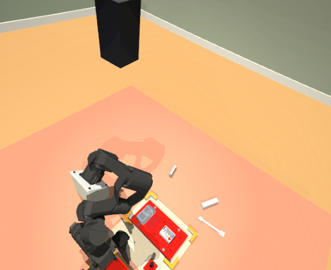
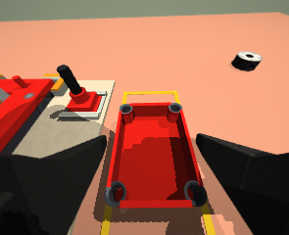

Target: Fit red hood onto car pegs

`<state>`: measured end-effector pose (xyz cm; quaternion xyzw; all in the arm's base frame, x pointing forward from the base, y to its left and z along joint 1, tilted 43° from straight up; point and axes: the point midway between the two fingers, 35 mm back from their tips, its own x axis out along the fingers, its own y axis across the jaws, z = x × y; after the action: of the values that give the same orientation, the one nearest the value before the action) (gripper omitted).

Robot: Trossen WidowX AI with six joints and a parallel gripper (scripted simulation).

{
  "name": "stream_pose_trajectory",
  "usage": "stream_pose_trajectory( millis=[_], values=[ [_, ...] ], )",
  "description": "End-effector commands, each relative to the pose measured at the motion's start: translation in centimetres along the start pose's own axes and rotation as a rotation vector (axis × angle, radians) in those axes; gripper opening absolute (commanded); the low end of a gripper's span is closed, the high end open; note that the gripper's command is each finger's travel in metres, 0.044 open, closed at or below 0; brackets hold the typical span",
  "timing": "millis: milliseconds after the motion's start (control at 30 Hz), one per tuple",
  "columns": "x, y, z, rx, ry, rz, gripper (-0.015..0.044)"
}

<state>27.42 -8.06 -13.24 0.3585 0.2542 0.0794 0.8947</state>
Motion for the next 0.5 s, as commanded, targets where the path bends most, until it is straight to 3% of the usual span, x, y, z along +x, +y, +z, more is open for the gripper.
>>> stream_pose_trajectory(
  millis=[0, 133, 267, 467],
  values=[
    [0.12, -0.05, -0.09, 0.002, 0.002, -0.002, 0.044],
    [0.23, -0.05, -0.23, 0.002, 0.005, -0.001, 0.044],
    [0.14, 0.0, -0.18, 0.0, 0.005, 0.001, 0.0335],
    [0.14, 0.0, -0.18, 0.0, 0.005, 0.001, 0.0295]
  ],
)
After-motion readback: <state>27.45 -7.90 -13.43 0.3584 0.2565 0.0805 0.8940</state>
